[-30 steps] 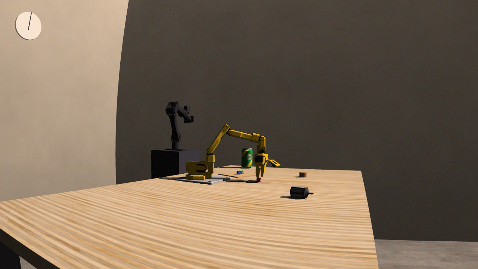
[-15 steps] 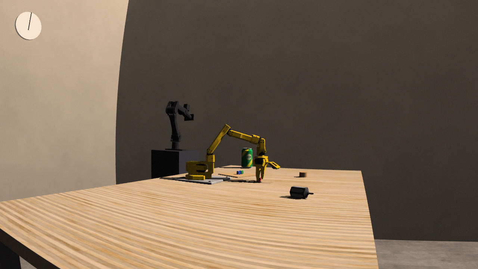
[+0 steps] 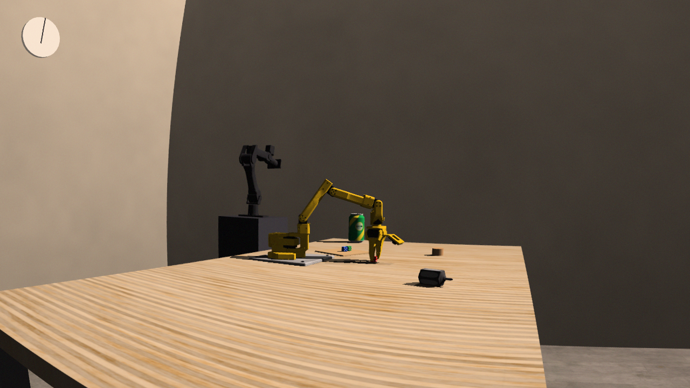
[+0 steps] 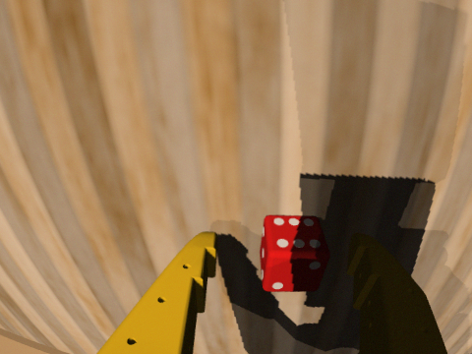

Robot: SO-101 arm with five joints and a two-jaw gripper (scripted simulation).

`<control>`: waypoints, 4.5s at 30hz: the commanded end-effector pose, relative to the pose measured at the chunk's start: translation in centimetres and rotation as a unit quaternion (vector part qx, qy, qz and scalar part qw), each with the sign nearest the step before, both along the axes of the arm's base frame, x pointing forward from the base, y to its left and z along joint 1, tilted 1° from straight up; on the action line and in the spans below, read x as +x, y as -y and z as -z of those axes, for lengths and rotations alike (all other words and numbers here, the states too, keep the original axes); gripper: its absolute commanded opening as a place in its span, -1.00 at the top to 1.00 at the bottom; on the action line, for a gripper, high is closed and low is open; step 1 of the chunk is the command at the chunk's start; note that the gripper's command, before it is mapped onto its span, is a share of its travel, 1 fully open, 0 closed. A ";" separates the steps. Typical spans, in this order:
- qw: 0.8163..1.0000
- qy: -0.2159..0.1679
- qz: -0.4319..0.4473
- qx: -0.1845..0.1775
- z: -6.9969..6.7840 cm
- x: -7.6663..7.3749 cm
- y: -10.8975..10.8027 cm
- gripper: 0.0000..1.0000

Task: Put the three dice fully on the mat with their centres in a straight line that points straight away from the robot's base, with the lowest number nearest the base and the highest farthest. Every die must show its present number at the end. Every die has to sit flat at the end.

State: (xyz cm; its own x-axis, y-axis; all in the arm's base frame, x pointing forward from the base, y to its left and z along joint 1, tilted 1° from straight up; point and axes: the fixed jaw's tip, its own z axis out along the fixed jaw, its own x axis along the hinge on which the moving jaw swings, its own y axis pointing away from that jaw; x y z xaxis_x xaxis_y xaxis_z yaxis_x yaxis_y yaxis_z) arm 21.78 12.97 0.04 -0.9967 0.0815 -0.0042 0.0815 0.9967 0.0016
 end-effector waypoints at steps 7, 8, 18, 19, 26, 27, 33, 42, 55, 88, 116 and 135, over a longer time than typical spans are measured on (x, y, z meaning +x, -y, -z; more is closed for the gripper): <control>1.000 -0.012 0.004 -0.006 0.6 -0.3 0.6 0.63; 1.000 -0.012 0.004 -0.006 0.6 -0.3 0.6 0.64; 1.000 -0.012 0.004 -0.006 0.6 -0.3 1.1 0.79; 1.000 -0.012 0.004 -0.006 0.6 -0.3 1.1 0.79; 1.000 -0.012 0.004 -0.006 0.6 -0.3 1.2 0.85; 1.000 -0.012 0.004 -0.006 0.6 -0.3 1.2 0.85; 1.000 -0.012 0.004 -0.006 0.6 -0.4 1.3 0.87; 1.000 -0.012 0.004 -0.006 0.6 -0.4 1.3 0.90; 1.000 -0.012 0.004 -0.006 0.6 -0.4 1.3 1.00; 1.000 -0.012 0.004 -0.006 -4.3 -0.2 1.2 1.00; 0.999 -0.011 -0.040 -0.006 -4.3 -1.4 -0.6 1.00; 0.949 -0.006 -0.315 -0.006 -4.1 -11.9 -9.1 1.00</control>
State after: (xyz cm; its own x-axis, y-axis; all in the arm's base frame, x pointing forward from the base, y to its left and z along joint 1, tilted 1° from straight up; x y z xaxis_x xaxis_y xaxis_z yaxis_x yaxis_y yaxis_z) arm 12.04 20.60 3.72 -0.8978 -0.4393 0.0319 -0.4400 0.8977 -0.0212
